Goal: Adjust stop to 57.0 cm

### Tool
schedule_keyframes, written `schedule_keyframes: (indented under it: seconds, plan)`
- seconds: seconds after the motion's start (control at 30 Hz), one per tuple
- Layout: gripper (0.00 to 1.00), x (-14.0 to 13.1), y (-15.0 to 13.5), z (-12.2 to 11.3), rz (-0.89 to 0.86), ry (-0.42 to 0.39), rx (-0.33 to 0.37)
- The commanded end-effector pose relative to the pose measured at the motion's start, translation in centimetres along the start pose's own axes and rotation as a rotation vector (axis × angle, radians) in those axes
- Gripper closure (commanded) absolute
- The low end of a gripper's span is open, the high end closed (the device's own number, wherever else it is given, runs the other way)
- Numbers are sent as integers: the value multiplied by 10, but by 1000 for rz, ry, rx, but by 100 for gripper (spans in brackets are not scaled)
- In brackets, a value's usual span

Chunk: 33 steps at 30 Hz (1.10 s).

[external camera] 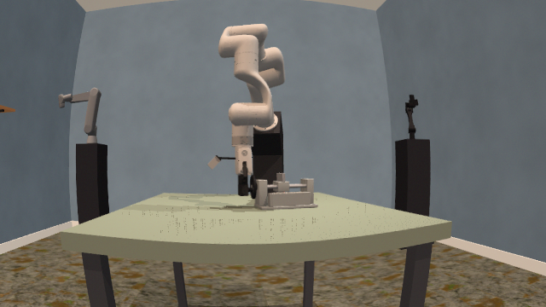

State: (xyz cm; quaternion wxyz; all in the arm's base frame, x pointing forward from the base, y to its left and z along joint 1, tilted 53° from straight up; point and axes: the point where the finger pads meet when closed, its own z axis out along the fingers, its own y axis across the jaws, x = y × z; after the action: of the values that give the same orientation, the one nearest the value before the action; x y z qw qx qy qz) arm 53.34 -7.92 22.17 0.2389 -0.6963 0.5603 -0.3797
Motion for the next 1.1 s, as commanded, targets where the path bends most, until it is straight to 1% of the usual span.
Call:
schedule_keyframes:
  seconds: [0.0,0.13,0.23,0.3,0.37,0.6,1.07]
  plan:
    - [94,0,2,4,1,-1,-1]
    - [94,0,6,9,1,-2,-1]
    - [94,0,16,17,1,-2,-2]
    - [94,0,16,17,1,-2,-2]
    - [94,0,28,20,1,-2,-2]
    - [94,0,45,15,1,-2,-2]
    - [94,0,54,6,1,-2,-2]
